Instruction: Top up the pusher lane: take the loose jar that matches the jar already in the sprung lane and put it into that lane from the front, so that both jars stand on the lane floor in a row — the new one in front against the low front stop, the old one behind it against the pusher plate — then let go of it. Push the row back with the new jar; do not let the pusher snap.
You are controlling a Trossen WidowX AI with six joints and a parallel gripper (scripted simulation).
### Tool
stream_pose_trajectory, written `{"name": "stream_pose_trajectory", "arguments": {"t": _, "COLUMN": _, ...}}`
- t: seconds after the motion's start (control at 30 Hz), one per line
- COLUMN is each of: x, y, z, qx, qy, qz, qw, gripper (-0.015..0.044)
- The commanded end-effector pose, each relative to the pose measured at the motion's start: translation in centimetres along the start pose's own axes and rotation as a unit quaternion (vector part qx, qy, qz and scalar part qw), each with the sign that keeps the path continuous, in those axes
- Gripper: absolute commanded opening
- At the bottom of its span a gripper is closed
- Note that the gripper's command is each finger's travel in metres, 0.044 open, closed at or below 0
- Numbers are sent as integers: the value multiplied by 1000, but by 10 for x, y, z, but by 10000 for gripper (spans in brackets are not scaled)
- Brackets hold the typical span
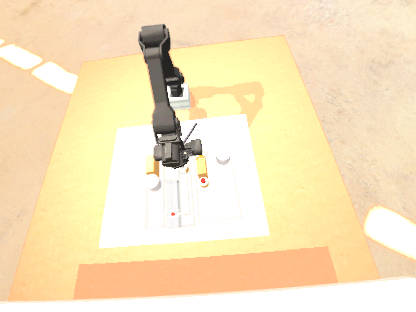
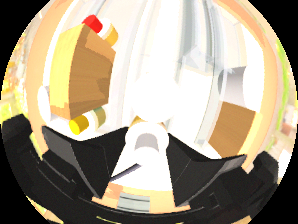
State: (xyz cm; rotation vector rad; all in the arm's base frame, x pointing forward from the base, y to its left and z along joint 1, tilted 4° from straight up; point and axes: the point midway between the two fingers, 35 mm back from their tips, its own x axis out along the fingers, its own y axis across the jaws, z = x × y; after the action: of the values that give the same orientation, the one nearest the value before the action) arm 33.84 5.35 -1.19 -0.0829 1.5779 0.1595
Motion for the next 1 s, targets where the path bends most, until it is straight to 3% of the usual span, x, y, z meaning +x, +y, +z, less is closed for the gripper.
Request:
{"name": "stream_pose_trajectory", "arguments": {"t": 0.0, "x": 0, "y": 0, "z": 0, "qx": 1, "qy": 0, "qz": -1, "qw": 1000, "gripper": 157}}
{"name": "stream_pose_trajectory", "arguments": {"t": 0.2, "x": 0, "y": 0, "z": 0, "qx": 1, "qy": 0, "qz": -1, "qw": 1000, "gripper": 301}}
{"name": "stream_pose_trajectory", "arguments": {"t": 0.47, "x": -20, "y": 0, "z": 0, "qx": 1, "qy": 0, "qz": -1, "qw": 1000, "gripper": 301}}
{"name": "stream_pose_trajectory", "arguments": {"t": 0.97, "x": -22, "y": 0, "z": -27, "qx": 1, "qy": 1, "qz": -1, "qw": 1000, "gripper": 301}}
